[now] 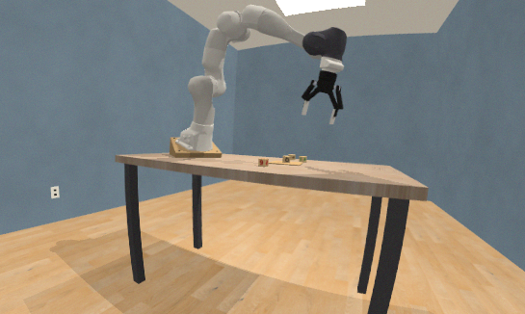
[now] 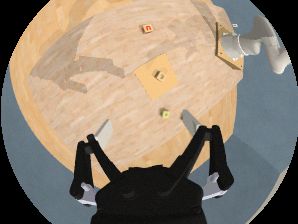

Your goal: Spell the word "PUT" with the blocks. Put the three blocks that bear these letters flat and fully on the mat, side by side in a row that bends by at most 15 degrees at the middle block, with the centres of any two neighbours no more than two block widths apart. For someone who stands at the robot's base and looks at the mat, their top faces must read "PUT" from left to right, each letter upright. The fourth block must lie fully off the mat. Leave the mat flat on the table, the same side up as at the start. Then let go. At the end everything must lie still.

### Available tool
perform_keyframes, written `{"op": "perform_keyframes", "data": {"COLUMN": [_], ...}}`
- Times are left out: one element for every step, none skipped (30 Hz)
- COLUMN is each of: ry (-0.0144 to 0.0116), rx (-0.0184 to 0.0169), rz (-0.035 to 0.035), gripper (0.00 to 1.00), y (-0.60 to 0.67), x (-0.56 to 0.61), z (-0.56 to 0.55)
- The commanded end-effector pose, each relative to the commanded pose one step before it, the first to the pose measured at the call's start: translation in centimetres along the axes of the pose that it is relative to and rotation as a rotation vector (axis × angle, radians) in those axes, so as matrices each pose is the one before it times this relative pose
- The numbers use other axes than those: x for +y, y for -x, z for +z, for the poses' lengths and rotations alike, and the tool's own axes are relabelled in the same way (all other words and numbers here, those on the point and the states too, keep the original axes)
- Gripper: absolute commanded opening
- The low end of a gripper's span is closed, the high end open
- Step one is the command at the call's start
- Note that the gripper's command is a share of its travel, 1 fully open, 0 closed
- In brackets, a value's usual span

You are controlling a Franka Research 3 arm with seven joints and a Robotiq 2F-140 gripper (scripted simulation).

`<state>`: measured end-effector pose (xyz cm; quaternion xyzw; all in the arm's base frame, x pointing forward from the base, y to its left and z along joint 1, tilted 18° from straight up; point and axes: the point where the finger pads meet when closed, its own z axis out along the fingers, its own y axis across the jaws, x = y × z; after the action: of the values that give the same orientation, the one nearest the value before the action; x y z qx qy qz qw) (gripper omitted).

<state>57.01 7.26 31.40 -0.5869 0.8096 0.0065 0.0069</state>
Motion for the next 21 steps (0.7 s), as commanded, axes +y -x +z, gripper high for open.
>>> {"op": "perform_keyframes", "data": {"ry": [-0.00364,0.00006,0.00007,0.00007,0.00007,0.00008,0.00000,0.00000,0.00023,0.00010,0.00010,0.00010,0.00010,0.00011,0.00011,0.00012,0.00011,0.00012,0.00014,0.00013,0.00013], "rx": [-0.00828,-0.00027,-0.00030,-0.00029,-0.00027,-0.00029,0.00000,0.00000,-0.00076,-0.00029,-0.00028,-0.00028,-0.00026,-0.00028,-0.00026,-0.00027,-0.00025,-0.00026,-0.00028,-0.00026,-0.00025], "rz": [0.13926,0.01221,0.01399,0.01327,0.01259,0.01359,0.00000,0.00000,0.03548,0.01382,0.01320,0.01337,0.01267,0.01344,0.01293,0.01329,0.01213,0.01292,0.01414,0.01312,0.01284], "gripper": [1.00,1.00,1.00,1.00,1.00,1.00,1.00,1.00,1.00,1.00,1.00,1.00,1.00,1.00,1.00,1.00,1.00,1.00,1.00,1.00,1.00], "y": [0.649,0.064,0.072,0.068,0.063,0.067,0.000,0.000,0.173,0.065,0.061,0.060,0.056,0.059,0.055,0.056,0.050,0.052,0.056,0.050,0.048], "x": [-0.004,0.037,0.044,0.043,0.042,0.047,0.000,0.000,0.126,0.052,0.051,0.053,0.051,0.055,0.054,0.057,0.053,0.057,0.064,0.060,0.060], "z": [0.548,0.115,0.132,0.125,0.118,0.128,0.000,0.000,0.334,0.130,0.124,0.126,0.119,0.126,0.121,0.125,0.114,0.121,0.132,0.123,0.120]}}
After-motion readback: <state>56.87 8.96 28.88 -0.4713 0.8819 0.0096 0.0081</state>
